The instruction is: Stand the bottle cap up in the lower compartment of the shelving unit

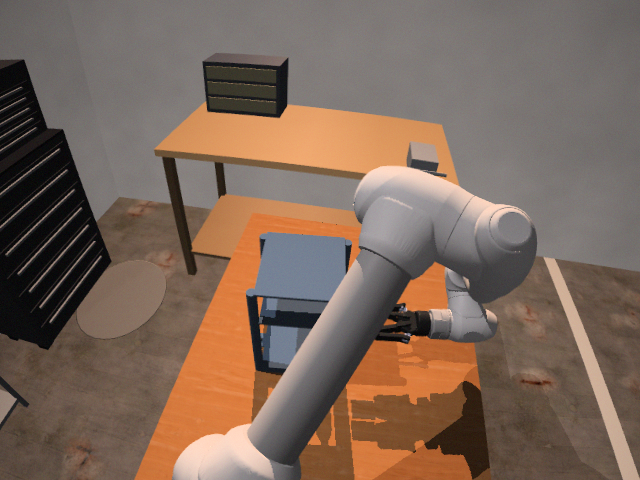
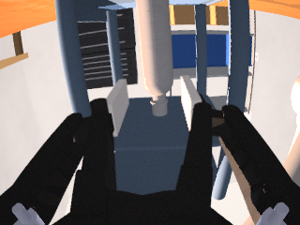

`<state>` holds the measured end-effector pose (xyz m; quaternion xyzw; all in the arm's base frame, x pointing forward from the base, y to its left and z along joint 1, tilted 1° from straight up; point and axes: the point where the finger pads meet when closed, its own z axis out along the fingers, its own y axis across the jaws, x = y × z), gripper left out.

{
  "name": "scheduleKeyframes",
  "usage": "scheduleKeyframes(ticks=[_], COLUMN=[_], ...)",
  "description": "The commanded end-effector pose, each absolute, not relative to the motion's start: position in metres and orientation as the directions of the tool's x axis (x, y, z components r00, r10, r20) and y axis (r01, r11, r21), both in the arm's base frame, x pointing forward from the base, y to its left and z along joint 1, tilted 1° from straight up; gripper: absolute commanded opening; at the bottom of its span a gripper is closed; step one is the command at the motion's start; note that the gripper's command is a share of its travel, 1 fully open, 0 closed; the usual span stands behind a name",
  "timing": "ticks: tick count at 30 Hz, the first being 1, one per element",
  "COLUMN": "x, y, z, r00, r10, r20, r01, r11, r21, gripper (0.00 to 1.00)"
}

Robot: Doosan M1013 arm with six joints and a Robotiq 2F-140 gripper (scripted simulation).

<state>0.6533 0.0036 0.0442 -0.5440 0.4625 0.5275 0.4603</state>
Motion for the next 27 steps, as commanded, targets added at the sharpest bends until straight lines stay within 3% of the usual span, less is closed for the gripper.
scheduleKeyframes(ticks=[1, 27], x=[0.654, 0.657], y=[-0.008, -0.026], z=[0.046, 0.048], r00=[0.011, 0.011], r10=[-0.014, -0.014], r20=[-1.0, -1.0], r01=[-0.988, -0.988], r11=[-0.154, -0.154], r21=[-0.008, -0.008], gripper=[0.37, 0.37])
